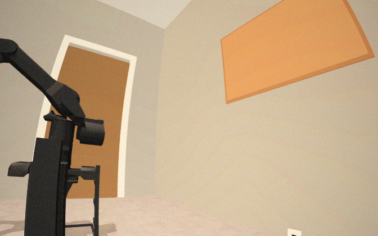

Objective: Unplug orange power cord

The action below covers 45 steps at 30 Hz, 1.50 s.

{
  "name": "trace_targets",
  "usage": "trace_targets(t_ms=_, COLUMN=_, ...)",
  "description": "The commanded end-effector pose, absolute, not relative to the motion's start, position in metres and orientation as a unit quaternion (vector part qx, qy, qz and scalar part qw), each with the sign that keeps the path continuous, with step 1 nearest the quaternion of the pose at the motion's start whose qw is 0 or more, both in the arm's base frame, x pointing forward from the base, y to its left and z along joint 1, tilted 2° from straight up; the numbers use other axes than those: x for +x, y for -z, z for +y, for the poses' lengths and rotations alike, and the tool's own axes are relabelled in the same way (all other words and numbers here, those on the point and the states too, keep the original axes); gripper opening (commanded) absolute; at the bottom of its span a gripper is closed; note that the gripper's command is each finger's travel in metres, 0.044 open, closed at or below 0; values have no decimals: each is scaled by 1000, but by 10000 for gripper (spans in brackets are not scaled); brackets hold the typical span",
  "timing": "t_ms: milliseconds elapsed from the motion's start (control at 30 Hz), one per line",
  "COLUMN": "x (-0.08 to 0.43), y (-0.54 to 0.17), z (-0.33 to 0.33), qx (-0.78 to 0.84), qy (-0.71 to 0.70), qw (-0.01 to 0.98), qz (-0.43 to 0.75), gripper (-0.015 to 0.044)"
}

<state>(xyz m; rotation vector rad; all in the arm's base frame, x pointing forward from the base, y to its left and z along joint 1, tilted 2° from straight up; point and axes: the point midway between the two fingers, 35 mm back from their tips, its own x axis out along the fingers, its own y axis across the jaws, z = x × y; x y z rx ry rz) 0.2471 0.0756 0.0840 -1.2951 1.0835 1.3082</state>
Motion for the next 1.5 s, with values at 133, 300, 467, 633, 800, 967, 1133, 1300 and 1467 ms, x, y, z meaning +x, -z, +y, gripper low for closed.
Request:
trace_targets(t_ms=133, x=247, y=-84, z=76, qx=-531, qy=-537, qw=482, qz=445, gripper=22)
trace_targets(t_ms=300, x=247, y=-84, z=76, qx=-531, qy=-537, qw=482, qz=445, gripper=0)
trace_targets(t_ms=467, x=247, y=-85, z=82, qx=-531, qy=-537, qw=482, qz=444, gripper=0)
trace_targets(t_ms=633, x=247, y=-85, z=90, qx=-531, qy=-537, qw=482, qz=444, gripper=0)
trace_targets(t_ms=800, x=246, y=-86, z=98, qx=-531, qy=-537, qw=482, qz=444, gripper=0)
trace_targets(t_ms=967, x=245, y=-86, z=106, qx=-531, qy=-537, qw=482, qz=444, gripper=0)
trace_targets(t_ms=1133, x=243, y=-87, z=114, qx=-531, qy=-537, qw=482, qz=444, gripper=0)
trace_targets(t_ms=1300, x=241, y=-88, z=122, qx=-531, qy=-537, qw=482, qz=443, gripper=0)
trace_targets(t_ms=1467, x=239, y=-88, z=121, qx=-532, qy=-537, qw=482, qz=443, gripper=53)
